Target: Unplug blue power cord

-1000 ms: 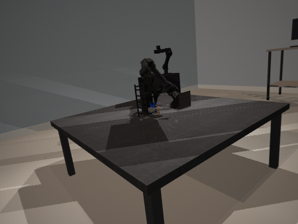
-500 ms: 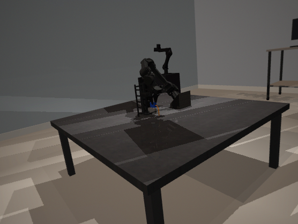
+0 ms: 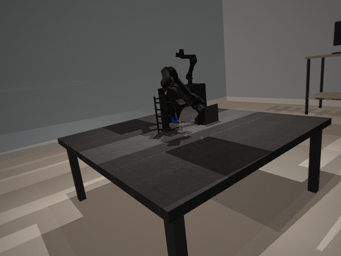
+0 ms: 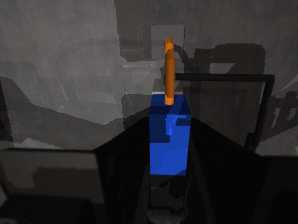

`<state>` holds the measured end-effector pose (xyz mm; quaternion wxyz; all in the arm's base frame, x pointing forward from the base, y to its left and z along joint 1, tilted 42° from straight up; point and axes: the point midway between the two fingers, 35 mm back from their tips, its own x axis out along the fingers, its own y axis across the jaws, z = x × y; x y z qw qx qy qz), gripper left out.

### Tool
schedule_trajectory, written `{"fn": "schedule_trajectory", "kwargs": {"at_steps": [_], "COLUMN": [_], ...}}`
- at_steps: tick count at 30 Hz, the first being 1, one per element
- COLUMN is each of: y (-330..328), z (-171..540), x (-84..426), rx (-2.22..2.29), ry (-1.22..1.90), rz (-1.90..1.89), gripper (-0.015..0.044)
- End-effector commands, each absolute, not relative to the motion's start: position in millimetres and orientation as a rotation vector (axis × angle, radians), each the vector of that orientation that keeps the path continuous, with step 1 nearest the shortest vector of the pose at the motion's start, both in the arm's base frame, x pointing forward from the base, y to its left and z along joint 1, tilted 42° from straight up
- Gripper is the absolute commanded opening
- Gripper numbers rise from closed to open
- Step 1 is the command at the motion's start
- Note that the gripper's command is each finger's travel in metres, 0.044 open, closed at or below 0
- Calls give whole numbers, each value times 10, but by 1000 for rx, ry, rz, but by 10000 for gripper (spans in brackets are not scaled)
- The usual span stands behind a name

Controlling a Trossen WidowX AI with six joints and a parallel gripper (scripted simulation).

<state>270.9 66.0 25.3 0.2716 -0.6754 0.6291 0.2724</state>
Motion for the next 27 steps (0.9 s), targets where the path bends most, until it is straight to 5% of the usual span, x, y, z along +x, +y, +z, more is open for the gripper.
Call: {"fn": "schedule_trajectory", "kwargs": {"at_steps": [1, 19, 25, 27], "y": [897, 1146, 989, 989], "z": [127, -27, 11, 11], "x": [2727, 2702, 2705, 2705], "rx": [-1785, -1786, -1766, -1766], "ry": [1645, 1646, 1672, 1672], "rz": [778, 780, 765, 765], "gripper": [0, 0, 157, 160]}}
